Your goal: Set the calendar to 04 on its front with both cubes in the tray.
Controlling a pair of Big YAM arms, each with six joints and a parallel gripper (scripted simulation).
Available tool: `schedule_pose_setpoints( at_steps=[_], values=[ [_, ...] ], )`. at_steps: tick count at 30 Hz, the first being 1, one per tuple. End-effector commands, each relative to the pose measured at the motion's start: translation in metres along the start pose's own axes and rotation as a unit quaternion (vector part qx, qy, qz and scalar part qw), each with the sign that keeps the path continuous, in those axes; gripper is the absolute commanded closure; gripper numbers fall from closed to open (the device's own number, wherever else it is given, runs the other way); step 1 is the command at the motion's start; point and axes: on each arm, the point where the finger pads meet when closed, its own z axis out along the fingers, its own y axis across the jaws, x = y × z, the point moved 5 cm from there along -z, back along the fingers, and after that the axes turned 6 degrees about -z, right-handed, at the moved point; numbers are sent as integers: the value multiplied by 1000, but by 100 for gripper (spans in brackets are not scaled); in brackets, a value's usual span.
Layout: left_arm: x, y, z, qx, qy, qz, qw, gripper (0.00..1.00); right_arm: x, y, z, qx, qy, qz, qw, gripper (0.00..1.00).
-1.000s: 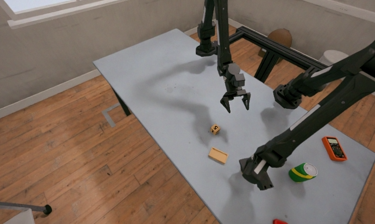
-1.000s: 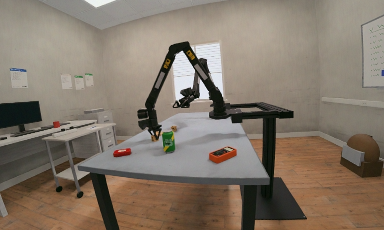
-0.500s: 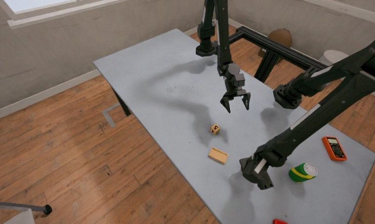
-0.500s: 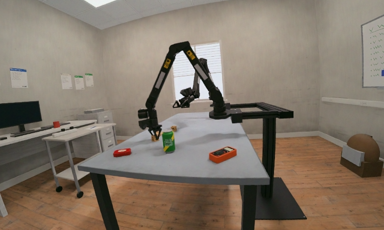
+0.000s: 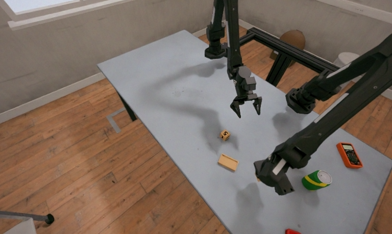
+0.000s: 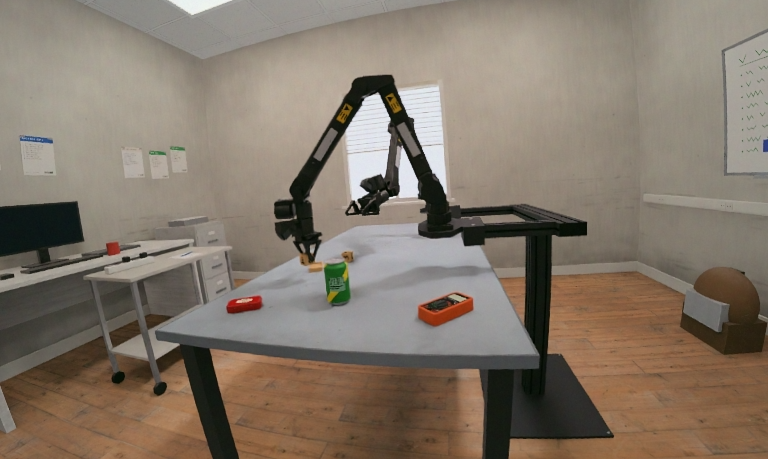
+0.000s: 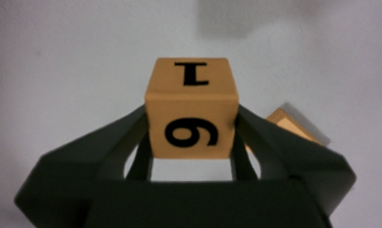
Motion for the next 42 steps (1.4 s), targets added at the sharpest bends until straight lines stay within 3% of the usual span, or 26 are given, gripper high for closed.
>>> schedule_pose_setpoints(
  at_steps=[1, 10, 18, 22, 29, 32, 42],
  values=[
    [13, -17, 3, -7, 4, -18, 1000, 64, -15, 0, 5, 1, -18, -2, 1000, 0],
    [84, -74, 9, -9, 4, 1, 1000, 64, -15, 0, 5, 1, -18, -2, 1000, 0],
    [81, -81, 2, -4, 5, 9, 1000, 64, -15, 0, 5, 1, -18, -2, 1000, 0],
    [81, -81, 2, -4, 5, 90, 996, 64, -15, 0, 5, 1, -18, -2, 1000, 0],
    [82, -81, 2, -5, 4, 266, 964, 64, -15, 0, 5, 1, -18, -2, 1000, 0],
    [82, -81, 2, -5, 4, 287, 958, 64, -15, 0, 5, 1, -18, -2, 1000, 0],
    [85, -75, 7, -8, 5, 495, 869, 64, -15, 0, 5, 1, -18, -2, 1000, 0]
  ],
)
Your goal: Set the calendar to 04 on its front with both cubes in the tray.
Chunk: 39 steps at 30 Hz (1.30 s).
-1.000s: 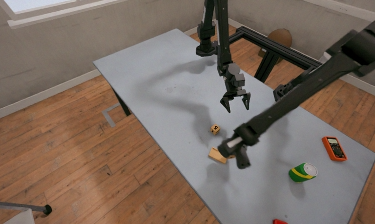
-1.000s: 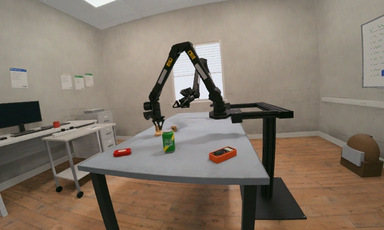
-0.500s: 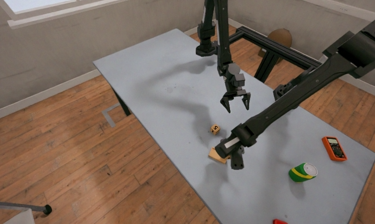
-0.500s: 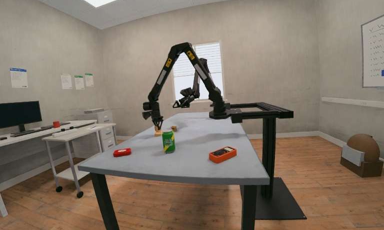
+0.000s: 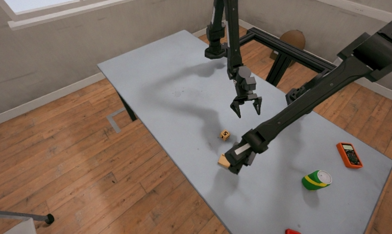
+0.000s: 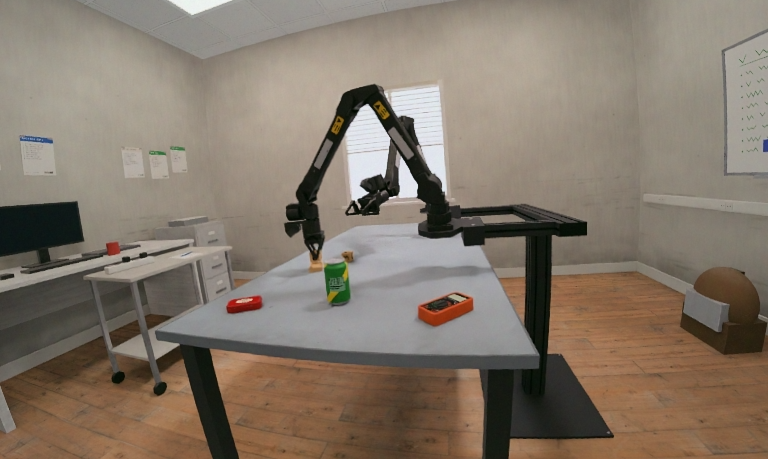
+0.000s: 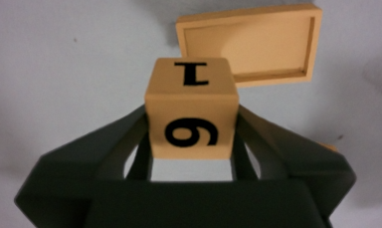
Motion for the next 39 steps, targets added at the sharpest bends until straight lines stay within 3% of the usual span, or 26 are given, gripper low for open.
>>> schedule_pose_setpoints(
  at_steps=[1, 7, 8, 16, 21, 23, 28, 31, 35, 39],
  values=[
    [-13, -4, -13, 8, -16, 122, 992, 64, -15, 0, 5, 1, -18, -2, 1000, 0],
    [-13, -5, -13, 5, -18, 206, 978, 64, -15, 0, 5, 1, -18, -2, 1000, 0],
    [-16, -4, -22, 7, -28, 227, 974, 64, -15, 0, 5, 1, -18, -2, 1000, 0],
    [-17, -7, -23, 0, -37, 399, 916, 64, -15, 0, 5, 1, -18, -2, 1000, 0],
    [-16, -7, -23, -5, -38, 491, 871, 64, -15, 0, 5, 1, -18, -2, 1000, 0],
    [-16, -7, -23, -5, -38, 491, 871, 64, -15, 0, 5, 1, -18, -2, 1000, 0],
    [-17, -7, -23, -10, -39, 591, 806, 64, -15, 0, 5, 1, -18, -2, 1000, 0],
    [-16, -7, -23, -12, -39, 628, 777, 64, -15, 0, 5, 1, -18, -2, 1000, 0],
    [-17, -6, -23, -13, -39, 645, 763, 64, -15, 0, 5, 1, -18, -2, 1000, 0],
    [-17, -6, -23, -12, -40, 636, 770, 64, -15, 0, 5, 1, -18, -2, 1000, 0]
  ],
)
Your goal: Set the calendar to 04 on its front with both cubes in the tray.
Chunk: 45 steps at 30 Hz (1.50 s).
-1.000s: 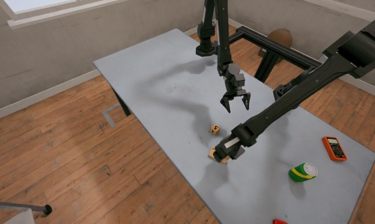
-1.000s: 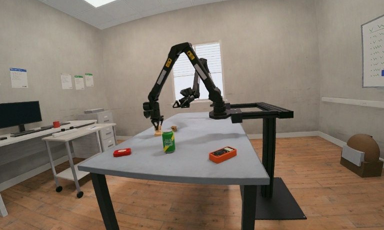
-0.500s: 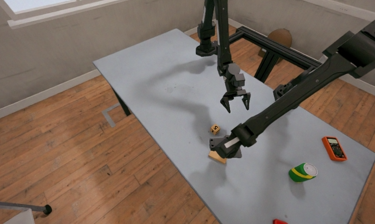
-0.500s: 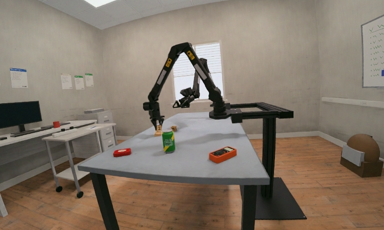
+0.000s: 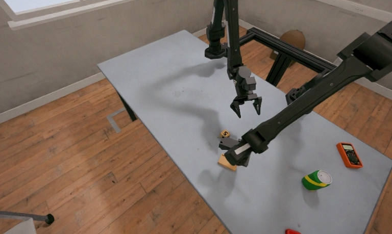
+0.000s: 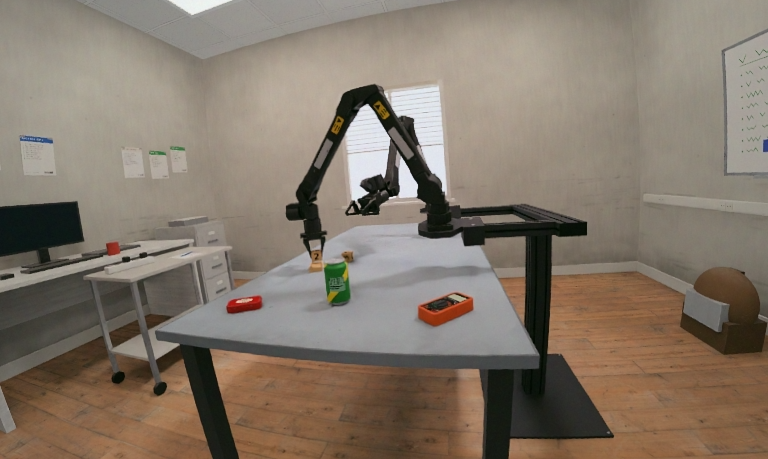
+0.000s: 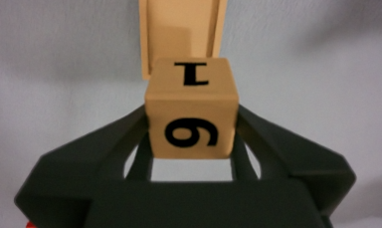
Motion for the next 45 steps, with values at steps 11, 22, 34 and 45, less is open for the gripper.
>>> schedule_pose_setpoints(
  at_steps=[11, 22, 34, 45],
  values=[
    [-4, 9, 13, -10, -12, 18, 1000, 64, -15, 0, 5, 1, -18, -2, 1000, 0],
    [-26, 14, 11, -20, -19, 43, 999, 64, -15, 0, 5, 1, -18, -2, 1000, 0],
    [-23, 22, 4, -27, -23, 36, 999, 64, -15, 0, 5, 1, -18, -2, 1000, 0],
    [-25, 30, -10, -46, -37, 34, 998, 64, -15, 0, 5, 1, -18, -2, 1000, 0]
  ],
)
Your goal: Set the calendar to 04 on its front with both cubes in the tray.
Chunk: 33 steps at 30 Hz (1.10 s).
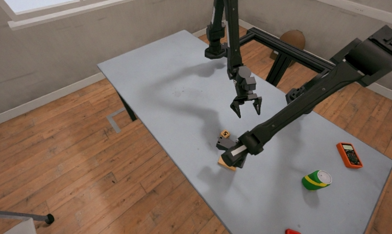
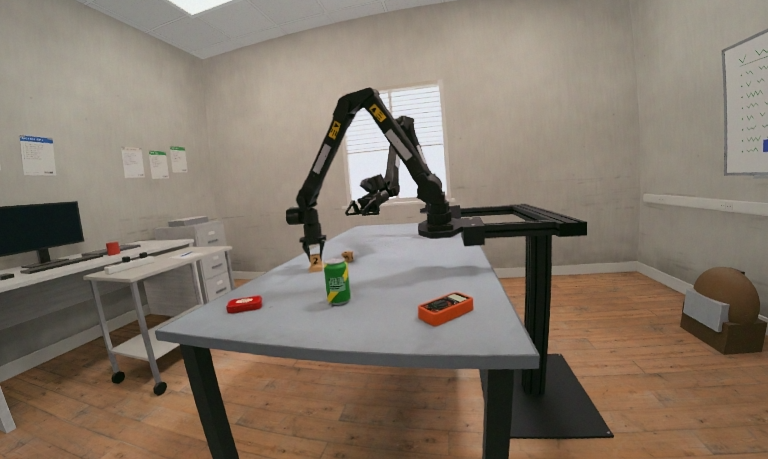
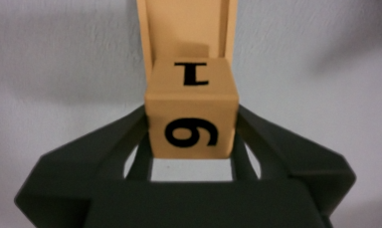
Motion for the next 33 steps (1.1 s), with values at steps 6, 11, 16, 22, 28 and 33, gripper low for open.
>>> schedule_pose_setpoints(
  at_steps=[6, 11, 16, 22, 28, 33],
  values=[
    [-11, 28, -28, -39, -26, -6, 999, 64, -15, 0, 5, 1, -18, -2, 1000, 0],
    [-11, 21, -6, -6, -4, -1, 1000, 64, -15, 0, 5, 1, -18, -2, 1000, 0],
    [-2, 16, 10, -6, -4, -2, 1000, 64, -15, 0, 5, 1, -18, -2, 1000, 0],
    [-1, 13, 25, -8, -6, -4, 1000, 64, -15, 0, 5, 1, -18, -2, 1000, 0],
    [0, 12, 28, -7, -5, -3, 1000, 64, -15, 0, 5, 1, -18, -2, 1000, 0],
    [-13, 28, -5, -18, -11, -8, 1000, 64, -15, 0, 5, 1, -18, -2, 1000, 0]
  ],
)
